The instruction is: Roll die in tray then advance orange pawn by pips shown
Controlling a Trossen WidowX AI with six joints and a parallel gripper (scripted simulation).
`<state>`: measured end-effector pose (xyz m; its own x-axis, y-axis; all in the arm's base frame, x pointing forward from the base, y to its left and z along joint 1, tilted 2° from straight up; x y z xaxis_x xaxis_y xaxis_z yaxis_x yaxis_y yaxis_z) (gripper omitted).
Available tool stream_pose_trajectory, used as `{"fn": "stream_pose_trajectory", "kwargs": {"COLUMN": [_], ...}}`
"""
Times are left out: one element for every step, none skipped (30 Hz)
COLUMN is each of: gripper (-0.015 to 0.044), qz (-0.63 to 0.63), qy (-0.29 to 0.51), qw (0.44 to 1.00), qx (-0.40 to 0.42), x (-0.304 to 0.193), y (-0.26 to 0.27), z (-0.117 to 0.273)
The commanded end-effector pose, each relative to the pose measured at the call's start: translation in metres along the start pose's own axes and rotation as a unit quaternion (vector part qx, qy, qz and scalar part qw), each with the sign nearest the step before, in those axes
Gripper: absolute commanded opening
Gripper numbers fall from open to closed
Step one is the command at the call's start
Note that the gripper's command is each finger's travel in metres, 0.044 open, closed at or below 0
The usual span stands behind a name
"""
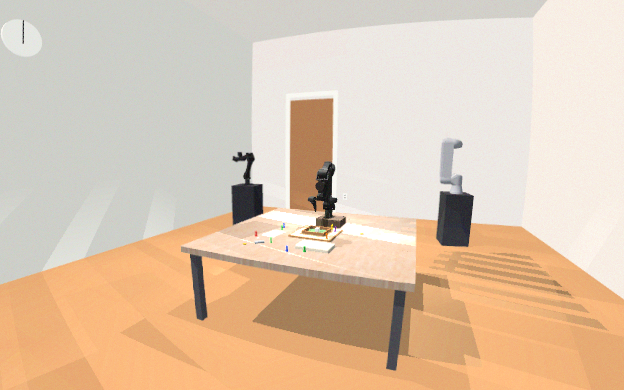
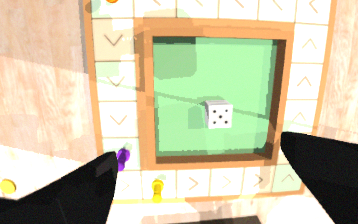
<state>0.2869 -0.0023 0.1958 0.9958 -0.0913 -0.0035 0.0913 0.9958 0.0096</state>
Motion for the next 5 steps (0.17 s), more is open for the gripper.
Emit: {"fn": "stream_pose_trajectory", "kwargs": {"gripper": [0.0440,0.0440,0.0440,0.0440,0.0440], "qz": [0.003,0.003,0.003,0.003,0.003], "qy": [-0.007,-0.007,-0.007,-0.007,-0.007], "qw": [1.000,1.000,1.000,1.000,1.000], "qx": [0.001,0.001,0.001,0.001,0.001], "x": [0.0082,0.0082,0.0082,0.0082,0.0082], "y": [0.0032,0.0032,0.0032,0.0032,0.0032], "z": [-0.0028,-0.0028,-0.0028,-0.0028,-0.0028]}}
Point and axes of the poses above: the point midway between the two fingers, 35 mm back from their tips, its own z axis back along the fingers, its own y axis across the jaws, x = y × z, the point moved 7 cm from there along z, back along the fingers
